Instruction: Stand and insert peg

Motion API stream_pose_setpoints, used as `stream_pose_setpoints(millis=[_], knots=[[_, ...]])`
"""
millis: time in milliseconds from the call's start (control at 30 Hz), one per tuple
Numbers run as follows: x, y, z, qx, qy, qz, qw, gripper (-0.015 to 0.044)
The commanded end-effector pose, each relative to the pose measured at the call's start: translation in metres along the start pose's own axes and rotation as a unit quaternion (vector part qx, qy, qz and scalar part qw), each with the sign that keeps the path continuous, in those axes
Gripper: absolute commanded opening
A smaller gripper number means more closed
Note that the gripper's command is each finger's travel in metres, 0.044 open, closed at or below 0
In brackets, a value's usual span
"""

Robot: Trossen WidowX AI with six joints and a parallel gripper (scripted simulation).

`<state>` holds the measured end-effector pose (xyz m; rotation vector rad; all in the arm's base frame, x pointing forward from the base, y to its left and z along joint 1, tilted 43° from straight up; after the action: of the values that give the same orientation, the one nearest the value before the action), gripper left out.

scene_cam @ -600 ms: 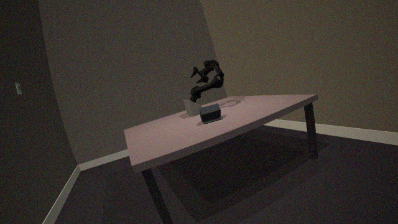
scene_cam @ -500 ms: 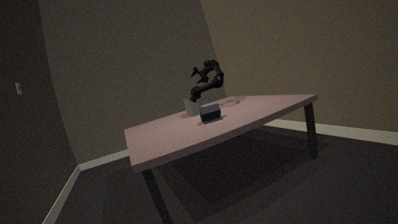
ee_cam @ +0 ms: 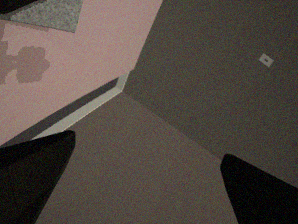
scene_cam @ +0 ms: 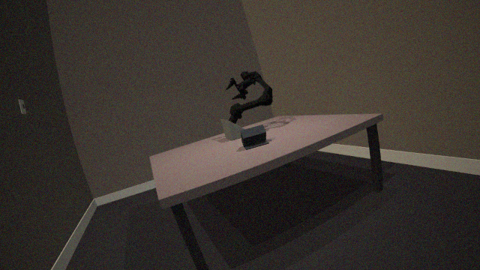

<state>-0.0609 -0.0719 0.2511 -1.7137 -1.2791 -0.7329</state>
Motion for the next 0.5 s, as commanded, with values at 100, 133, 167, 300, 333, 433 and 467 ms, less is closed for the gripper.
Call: stream_pose_setpoints(millis=[100,133,167,300,333,433,467], knots=[[-0.015,0.012,-0.028,-0.038,-0.019,-0.095,0.995,0.044],[-0.016,0.015,-0.032,-0.041,-0.018,-0.108,0.993,0.044],[-0.018,0.018,-0.036,-0.045,-0.018,-0.121,0.992,0.044],[-0.024,0.032,-0.049,-0.059,-0.009,-0.172,0.983,0.044],[-0.026,0.036,-0.053,-0.063,-0.005,-0.184,0.981,0.044],[-0.03,0.05,-0.062,-0.075,0.008,-0.219,0.973,0.044],[-0.031,0.054,-0.065,-0.079,0.014,-0.231,0.97,0.044]])
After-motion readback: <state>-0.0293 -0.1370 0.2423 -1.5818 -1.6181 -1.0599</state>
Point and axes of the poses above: the point midway between the two fingers, 35 mm back from their tips, its own x axis back along the fingers, its own z axis across the jaws, y = z × x, the point moved 3 cm from there along x, back along the fingers, and after that the axes turned 15 degrees about -x, right-handed, at the moved point
